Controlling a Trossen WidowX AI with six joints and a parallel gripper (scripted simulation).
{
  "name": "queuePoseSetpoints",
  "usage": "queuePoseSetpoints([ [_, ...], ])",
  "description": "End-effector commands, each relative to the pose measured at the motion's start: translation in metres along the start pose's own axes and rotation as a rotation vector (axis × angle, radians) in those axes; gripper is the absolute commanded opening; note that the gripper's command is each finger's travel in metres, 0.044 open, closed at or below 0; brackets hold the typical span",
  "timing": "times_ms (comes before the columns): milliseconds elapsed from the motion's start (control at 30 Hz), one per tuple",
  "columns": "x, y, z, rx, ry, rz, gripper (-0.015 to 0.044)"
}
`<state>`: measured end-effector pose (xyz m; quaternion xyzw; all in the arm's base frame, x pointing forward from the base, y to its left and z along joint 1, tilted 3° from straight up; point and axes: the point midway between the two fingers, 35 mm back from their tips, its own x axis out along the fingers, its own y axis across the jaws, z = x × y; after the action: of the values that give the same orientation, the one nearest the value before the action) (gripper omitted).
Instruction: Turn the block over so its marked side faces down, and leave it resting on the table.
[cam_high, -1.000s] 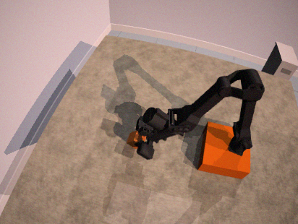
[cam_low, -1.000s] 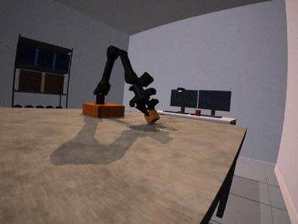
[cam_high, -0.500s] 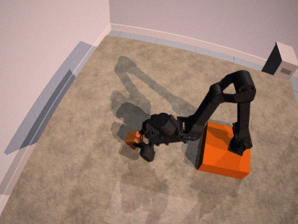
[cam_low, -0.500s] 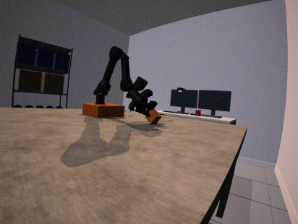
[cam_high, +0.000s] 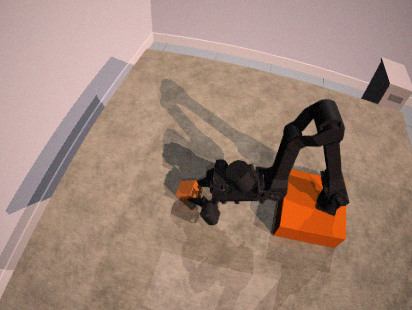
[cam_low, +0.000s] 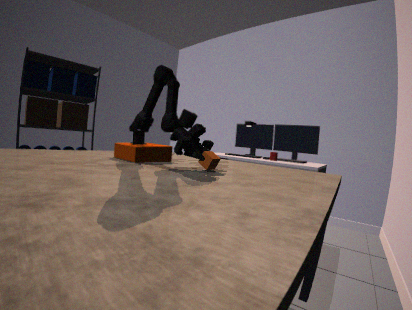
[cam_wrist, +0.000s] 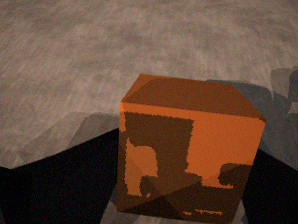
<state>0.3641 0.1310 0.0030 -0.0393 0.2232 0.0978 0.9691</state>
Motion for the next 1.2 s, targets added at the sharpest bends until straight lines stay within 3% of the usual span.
queuePoseSetpoints([
  [0,-0.0013,-0.0009,-0.0011,-0.004,-0.011,-0.005,0.0],
  [300,-0.0013,-0.0009,-0.0011,-0.004,-0.011,-0.005,0.0],
  [867,-0.0013,-0.0009,-0.0011,-0.004,-0.011,-0.005,0.044],
  [1167,-0.0013,-0.0009,-0.0011,-0.004,-0.011,-0.005,0.044],
])
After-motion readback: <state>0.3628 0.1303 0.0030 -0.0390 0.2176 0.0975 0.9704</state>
